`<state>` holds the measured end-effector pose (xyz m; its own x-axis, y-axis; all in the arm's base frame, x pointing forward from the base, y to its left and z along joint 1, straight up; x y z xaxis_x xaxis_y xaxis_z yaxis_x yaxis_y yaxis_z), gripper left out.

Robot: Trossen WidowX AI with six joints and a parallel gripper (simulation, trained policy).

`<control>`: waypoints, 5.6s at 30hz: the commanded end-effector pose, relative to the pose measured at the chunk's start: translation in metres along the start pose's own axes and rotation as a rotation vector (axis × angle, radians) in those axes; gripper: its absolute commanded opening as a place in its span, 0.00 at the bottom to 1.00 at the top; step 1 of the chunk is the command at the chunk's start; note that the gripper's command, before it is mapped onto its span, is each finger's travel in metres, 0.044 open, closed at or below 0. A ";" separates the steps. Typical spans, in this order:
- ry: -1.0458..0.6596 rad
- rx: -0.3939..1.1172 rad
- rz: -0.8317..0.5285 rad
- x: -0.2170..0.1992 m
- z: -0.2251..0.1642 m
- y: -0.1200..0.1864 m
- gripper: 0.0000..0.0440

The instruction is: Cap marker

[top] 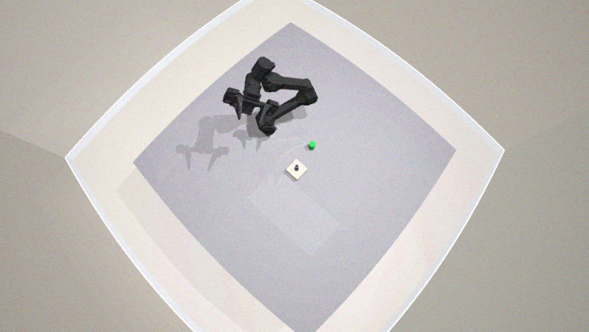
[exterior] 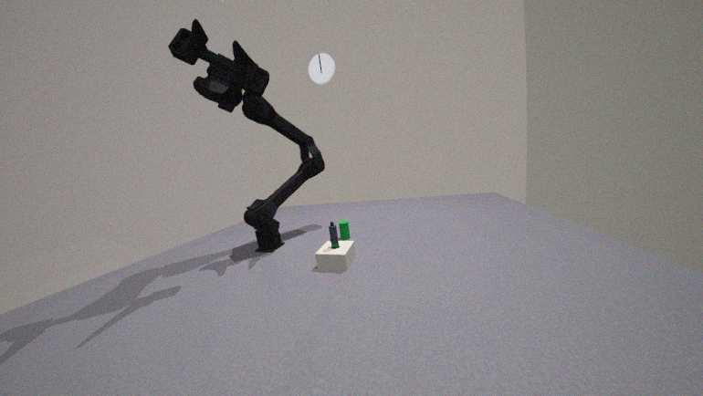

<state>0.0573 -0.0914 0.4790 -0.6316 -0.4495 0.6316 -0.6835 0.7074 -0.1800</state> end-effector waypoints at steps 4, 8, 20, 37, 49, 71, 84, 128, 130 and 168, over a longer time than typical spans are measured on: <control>-0.100 -0.002 -0.034 0.001 0.006 -0.004 0.73; -0.152 -0.005 -0.055 0.001 0.010 -0.006 0.73; -0.301 -0.024 -0.121 -0.002 0.022 -0.014 0.72; -0.496 -0.073 -0.221 -0.009 0.039 -0.026 0.72; -0.620 -0.125 -0.293 -0.017 0.052 -0.037 0.72; -0.809 -0.258 -0.430 -0.037 0.074 -0.058 0.72; -0.891 -0.358 -0.511 -0.053 0.087 -0.071 0.72; -0.966 -0.751 -0.780 -0.124 0.117 -0.110 0.72; -0.961 -0.768 -0.792 -0.128 0.118 -0.112 0.72; -0.790 -1.080 -0.988 -0.203 0.125 -0.126 0.72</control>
<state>0.2213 -0.1593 0.2842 -0.3820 -0.8327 -0.4010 -0.5966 -0.1092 0.7951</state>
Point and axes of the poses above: the point midway between the two fingers, 35 mm back from their tips, its own y axis back along the fingers, its own x axis across the jaws, z = x × y, the point moved 5 cm from there along y, back along the fingers, and after that the axes turned 10 degrees about y, right-handed, at the moved point
